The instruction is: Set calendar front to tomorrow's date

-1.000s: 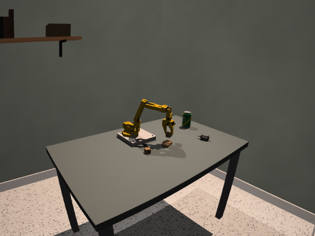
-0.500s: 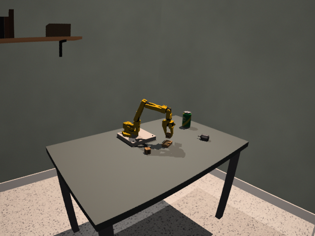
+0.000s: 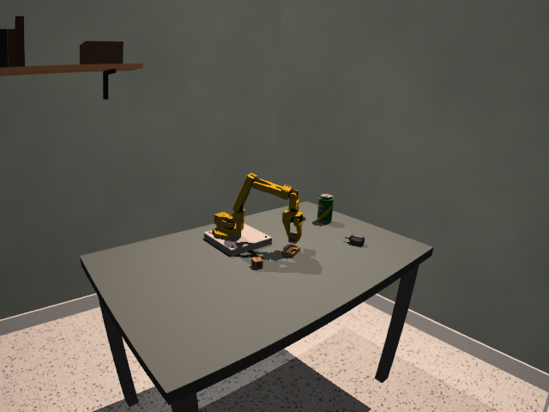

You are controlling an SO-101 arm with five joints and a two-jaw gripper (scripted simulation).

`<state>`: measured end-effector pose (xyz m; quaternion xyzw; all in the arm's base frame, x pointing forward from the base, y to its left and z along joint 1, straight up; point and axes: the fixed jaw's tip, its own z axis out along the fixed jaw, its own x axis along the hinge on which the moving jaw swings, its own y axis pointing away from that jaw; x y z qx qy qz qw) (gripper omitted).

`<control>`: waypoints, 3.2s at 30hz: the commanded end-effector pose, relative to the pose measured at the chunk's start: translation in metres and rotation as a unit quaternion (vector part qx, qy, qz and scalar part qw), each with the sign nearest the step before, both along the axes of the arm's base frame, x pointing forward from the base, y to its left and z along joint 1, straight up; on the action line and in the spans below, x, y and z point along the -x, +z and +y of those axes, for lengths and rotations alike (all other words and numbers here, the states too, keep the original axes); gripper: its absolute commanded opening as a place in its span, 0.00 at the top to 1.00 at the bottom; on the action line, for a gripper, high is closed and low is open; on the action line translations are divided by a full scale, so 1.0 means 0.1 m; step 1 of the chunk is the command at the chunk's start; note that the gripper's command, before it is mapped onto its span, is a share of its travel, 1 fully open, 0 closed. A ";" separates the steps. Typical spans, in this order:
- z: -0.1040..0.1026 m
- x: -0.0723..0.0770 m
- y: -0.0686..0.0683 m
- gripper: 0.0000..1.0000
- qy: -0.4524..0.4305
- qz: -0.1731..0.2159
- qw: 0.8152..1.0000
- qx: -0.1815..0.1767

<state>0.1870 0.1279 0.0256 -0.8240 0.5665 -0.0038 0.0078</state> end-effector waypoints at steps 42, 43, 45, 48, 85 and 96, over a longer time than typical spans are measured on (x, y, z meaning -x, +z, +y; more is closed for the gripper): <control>0.00 0.04 -0.20 1.00 0.001 0.009 1.000 0.005; 0.00 0.04 -0.21 1.00 0.001 0.009 1.000 0.005; 0.00 0.04 -0.22 1.00 0.001 0.009 1.000 0.005; 0.00 0.04 -0.23 1.00 0.001 0.009 1.000 0.005; 0.00 0.04 -0.31 1.00 0.001 0.009 1.000 0.005; 0.00 0.04 -0.31 0.85 0.001 0.009 1.000 0.005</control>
